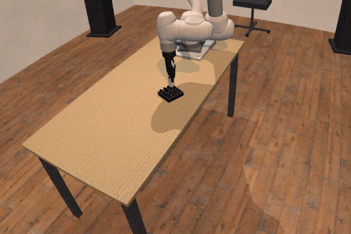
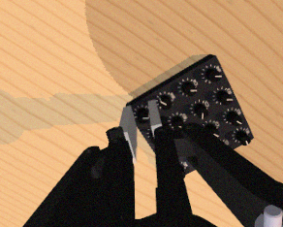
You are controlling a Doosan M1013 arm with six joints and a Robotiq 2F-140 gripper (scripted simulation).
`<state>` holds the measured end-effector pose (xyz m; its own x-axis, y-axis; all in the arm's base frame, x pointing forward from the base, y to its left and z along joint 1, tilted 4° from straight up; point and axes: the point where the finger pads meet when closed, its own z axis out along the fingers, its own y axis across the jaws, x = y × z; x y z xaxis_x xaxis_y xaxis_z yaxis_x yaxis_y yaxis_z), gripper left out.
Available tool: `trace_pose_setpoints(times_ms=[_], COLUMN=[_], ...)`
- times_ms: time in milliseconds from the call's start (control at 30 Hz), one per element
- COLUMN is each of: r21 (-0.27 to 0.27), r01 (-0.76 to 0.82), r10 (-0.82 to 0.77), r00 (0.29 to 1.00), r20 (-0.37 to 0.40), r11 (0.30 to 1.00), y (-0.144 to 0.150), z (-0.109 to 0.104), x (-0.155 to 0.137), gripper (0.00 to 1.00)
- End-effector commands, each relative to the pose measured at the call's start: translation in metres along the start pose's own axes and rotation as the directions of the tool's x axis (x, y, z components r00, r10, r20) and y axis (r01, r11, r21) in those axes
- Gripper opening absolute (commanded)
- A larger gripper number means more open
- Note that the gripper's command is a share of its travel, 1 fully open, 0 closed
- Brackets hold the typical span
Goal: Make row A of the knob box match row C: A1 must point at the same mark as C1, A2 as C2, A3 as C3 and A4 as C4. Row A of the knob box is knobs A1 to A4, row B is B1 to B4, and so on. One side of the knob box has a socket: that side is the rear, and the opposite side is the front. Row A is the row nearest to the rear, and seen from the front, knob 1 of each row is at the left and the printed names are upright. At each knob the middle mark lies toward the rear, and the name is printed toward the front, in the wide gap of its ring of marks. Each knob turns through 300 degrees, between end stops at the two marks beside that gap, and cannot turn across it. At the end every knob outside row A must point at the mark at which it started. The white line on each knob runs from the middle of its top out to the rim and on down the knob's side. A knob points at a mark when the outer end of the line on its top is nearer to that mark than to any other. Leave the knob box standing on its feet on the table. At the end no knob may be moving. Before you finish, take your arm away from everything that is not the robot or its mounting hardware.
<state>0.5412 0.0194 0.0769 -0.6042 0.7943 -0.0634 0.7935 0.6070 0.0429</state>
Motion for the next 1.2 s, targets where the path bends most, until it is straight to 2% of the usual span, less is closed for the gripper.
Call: trace_pose_setpoints(times_ms=[0,600,867,1167], r21=[0.0,0.0,0.0,0.0], r01=[0.0,0.0,0.0,0.0], r10=[0.0,0.0,0.0,0.0], r00=[1.0,1.0,1.0,1.0], r20=[0.0,0.0,0.0,0.0], r11=[1.0,1.0,1.0,1.0], y=[0.0,0.0,0.0,0.0], z=[0.0,-0.001,-0.013,-0.036], x=[0.0,0.0,0.0,0.0], gripper=[0.12,0.12,0.12,0.12])
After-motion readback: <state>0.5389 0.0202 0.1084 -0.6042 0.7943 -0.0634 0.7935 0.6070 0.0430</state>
